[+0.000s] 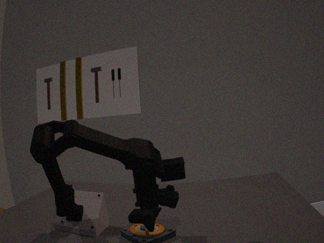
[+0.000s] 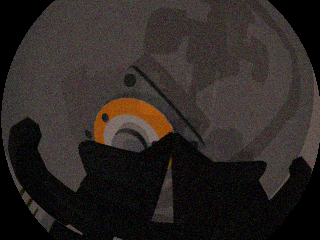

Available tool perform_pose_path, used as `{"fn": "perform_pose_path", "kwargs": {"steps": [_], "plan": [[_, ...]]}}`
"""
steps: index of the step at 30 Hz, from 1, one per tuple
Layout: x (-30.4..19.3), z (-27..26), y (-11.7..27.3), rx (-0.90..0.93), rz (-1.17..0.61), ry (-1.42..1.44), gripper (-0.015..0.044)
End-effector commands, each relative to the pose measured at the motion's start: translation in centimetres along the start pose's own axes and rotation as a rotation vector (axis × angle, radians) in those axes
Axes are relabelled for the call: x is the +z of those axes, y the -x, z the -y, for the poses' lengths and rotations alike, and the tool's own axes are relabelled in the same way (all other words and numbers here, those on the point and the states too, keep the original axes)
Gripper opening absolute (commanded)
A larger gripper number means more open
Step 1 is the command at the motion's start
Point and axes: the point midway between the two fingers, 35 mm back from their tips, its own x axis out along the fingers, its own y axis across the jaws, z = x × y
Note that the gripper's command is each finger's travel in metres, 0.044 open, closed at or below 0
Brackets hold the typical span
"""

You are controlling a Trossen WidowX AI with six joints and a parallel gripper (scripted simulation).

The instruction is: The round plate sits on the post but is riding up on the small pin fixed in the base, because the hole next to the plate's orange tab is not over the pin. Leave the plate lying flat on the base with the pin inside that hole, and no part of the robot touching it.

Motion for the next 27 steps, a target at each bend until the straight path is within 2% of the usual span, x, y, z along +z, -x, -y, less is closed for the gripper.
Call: {"fn": "perform_pose_path", "kwargs": {"steps": [1,27], "plan": [[-0.7,0.4,-0.2,-0.006,-0.005,0.008,0.0000],[-3.1,0.6,-0.1,-0.007,-0.006,0.008,0.0000]]}}
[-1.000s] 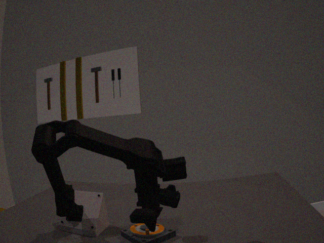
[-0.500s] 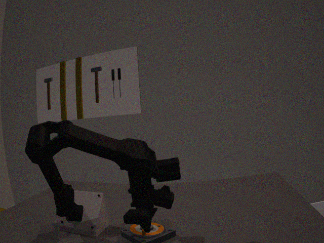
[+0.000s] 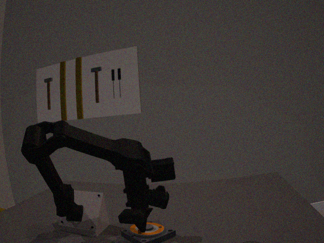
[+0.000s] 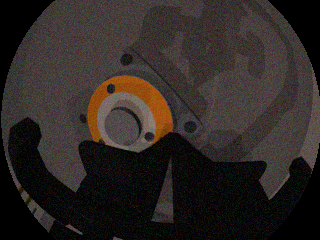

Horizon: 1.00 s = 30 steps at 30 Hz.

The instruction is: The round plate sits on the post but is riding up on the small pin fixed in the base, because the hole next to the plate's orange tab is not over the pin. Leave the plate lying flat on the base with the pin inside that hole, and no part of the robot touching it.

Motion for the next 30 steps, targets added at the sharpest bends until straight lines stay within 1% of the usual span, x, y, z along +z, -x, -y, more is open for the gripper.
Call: {"fn": "perform_pose_path", "kwargs": {"steps": [1,30], "plan": [[-0.9,-0.1,-0.2,-0.002,-0.013,0.007,0.0000],[-2.7,-0.6,-0.1,-0.002,-0.014,0.007,0.0000]]}}
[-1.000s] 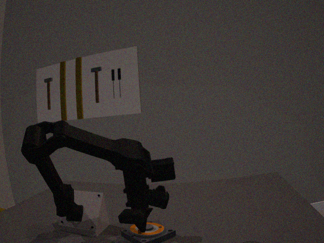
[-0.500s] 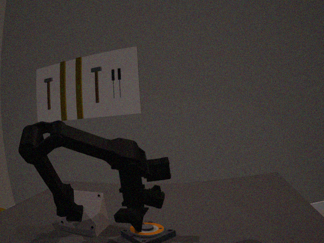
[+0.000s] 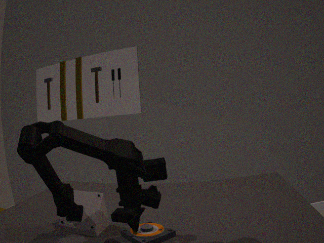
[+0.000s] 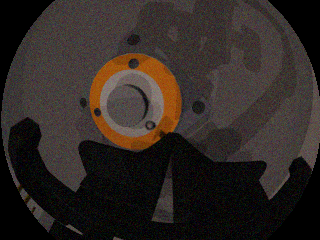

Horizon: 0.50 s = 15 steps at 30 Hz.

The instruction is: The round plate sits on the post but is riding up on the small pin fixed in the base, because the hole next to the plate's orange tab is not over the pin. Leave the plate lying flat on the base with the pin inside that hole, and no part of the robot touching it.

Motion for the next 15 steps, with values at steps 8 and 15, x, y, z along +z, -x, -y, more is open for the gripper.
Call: {"fn": "perform_pose_path", "kwargs": {"steps": [8,15], "plan": [[-0.3,-0.2,3.2,0.004,-0.008,0.002,0.0000],[-0.5,-0.2,3.8,-0.002,-0.006,0.011,0.0000]]}}
